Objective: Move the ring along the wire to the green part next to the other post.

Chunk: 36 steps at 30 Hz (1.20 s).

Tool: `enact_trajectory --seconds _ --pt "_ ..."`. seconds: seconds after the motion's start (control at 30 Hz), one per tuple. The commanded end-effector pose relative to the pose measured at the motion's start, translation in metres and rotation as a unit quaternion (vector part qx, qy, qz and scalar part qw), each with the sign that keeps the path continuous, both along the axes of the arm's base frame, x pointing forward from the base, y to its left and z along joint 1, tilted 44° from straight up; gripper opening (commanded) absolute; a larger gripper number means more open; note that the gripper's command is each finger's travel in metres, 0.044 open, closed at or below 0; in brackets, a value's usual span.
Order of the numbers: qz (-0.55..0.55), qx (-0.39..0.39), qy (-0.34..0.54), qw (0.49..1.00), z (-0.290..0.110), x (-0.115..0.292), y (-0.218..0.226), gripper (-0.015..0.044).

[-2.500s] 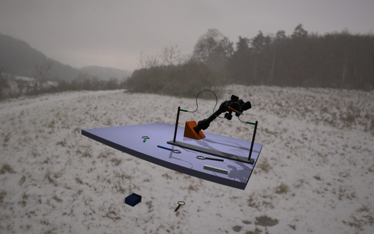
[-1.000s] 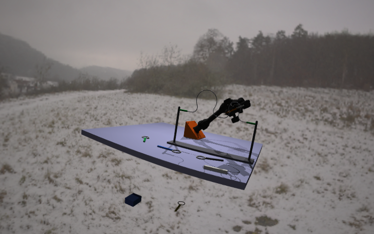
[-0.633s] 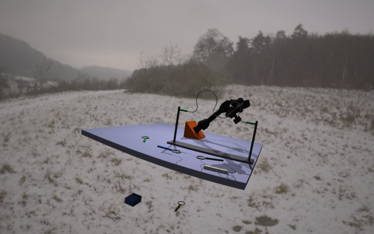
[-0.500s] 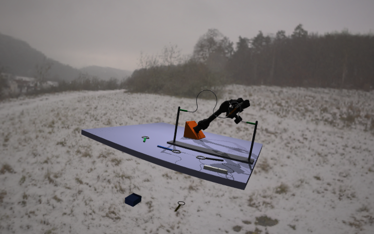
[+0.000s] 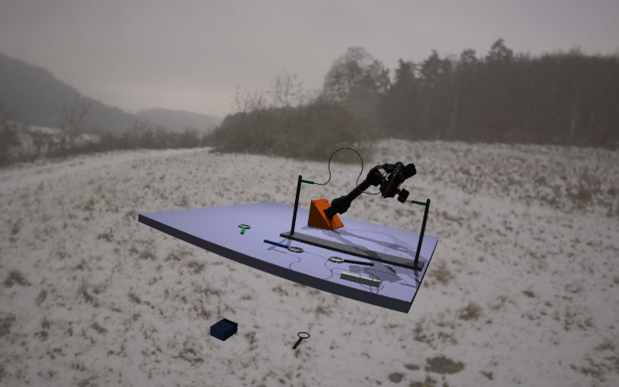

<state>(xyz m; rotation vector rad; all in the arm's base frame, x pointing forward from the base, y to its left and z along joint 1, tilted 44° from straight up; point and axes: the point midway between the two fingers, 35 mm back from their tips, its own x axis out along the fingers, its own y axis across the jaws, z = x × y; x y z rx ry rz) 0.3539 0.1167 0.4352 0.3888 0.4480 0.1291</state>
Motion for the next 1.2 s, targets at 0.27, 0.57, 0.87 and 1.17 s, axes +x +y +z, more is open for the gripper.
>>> enact_trajectory --seconds 0.27,0.57,0.87,1.17 --pt "0.007 0.144 -0.016 0.989 0.012 -0.002 0.017 -0.015" --pt "0.011 0.246 -0.025 0.969 0.022 -0.001 0.028 -0.015" --pt "0.013 0.344 -0.034 0.938 0.034 -0.001 0.036 -0.015" --pt "0.016 0.439 -0.042 0.897 0.048 -0.001 0.043 -0.015"
